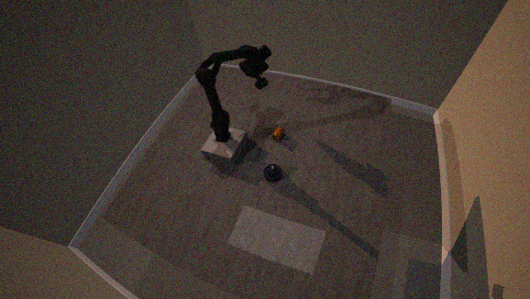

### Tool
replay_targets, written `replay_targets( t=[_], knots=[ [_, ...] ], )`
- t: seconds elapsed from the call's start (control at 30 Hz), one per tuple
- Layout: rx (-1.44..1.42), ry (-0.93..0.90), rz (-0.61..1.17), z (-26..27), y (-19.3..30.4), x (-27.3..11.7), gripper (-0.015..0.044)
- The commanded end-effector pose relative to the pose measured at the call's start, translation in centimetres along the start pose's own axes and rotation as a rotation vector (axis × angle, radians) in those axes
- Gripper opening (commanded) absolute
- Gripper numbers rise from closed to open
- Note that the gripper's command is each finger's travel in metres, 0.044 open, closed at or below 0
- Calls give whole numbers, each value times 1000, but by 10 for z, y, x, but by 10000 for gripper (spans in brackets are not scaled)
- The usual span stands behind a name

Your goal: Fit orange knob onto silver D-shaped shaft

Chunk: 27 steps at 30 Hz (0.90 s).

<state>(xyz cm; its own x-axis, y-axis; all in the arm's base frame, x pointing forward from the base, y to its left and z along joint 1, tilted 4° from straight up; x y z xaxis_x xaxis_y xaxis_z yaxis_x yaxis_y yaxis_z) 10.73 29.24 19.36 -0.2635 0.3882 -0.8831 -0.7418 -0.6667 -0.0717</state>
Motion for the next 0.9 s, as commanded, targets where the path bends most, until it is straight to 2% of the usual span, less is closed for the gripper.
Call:
replay_targets(
  t=[0.0, 0.37, 0.7, 0.87],
  knots=[
    [625, 104, -78, -66, -22, -3, 440],
    [1669, 188, -280, -176, -25, -21, 440],
    [2602, 186, -538, -269, 11, -40, 440],
    [2706, 181, -573, -276, 17, -40, 440]
  ],
)
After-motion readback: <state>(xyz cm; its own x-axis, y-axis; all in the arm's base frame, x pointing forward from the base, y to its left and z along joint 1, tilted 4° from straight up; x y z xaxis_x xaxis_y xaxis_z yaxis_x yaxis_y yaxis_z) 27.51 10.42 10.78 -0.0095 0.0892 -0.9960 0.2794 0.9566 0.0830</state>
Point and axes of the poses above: the point midway between the two fingers, 35 mm back from their tips, its own x axis out along the fingers, its own z axis across the jaws, y = z × x, the point moved 4 cm from there along -x, back along the fingers, and after that the axes turned 8 degrees about x, right-handed, at the moved point
